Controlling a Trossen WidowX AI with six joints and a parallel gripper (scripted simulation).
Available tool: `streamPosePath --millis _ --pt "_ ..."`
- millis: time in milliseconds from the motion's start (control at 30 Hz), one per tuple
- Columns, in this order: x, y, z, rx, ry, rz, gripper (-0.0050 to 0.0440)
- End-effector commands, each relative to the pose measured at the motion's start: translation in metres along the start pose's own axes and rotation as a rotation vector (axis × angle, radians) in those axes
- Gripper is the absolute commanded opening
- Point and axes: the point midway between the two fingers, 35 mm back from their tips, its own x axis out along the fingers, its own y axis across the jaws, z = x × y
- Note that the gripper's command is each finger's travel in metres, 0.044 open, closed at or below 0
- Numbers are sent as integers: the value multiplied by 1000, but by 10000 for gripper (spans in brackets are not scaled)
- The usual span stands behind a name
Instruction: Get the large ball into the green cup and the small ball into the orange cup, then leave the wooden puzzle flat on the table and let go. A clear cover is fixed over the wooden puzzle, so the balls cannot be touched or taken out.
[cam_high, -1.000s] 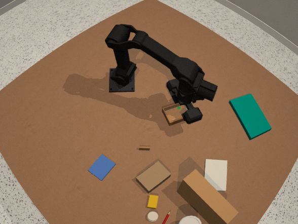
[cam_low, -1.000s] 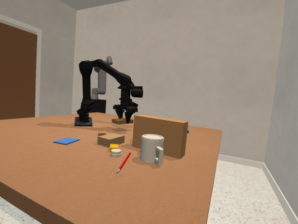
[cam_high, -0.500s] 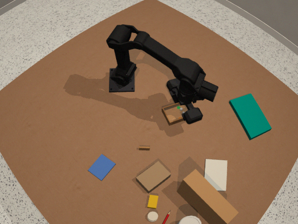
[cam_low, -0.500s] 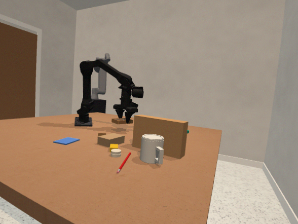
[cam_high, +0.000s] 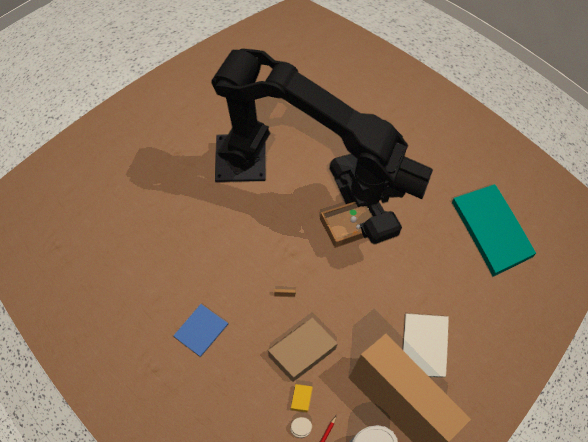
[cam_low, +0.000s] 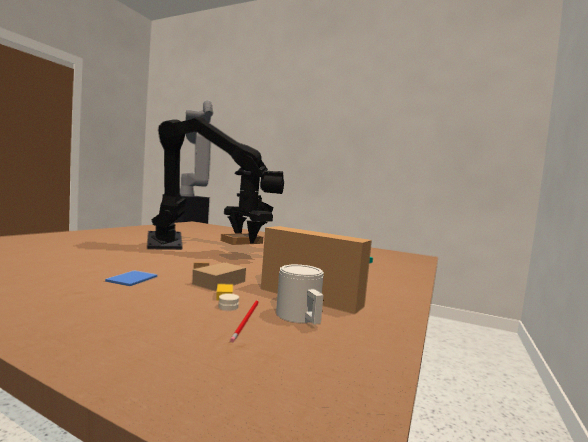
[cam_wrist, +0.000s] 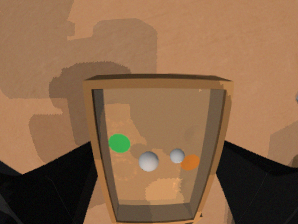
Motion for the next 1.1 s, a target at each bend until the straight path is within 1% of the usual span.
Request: streamPosePath --millis 0,533,667,833,1067 --pt "0 0 -1 5 2 -9 0" --pt "0 0 -2 5 -33 -13 0" --pt "0 0 -2 5 -32 -11 0" --pt "0 -1 -1 5 -25 14 0" --pt "0 -1 -1 5 -19 13 0"
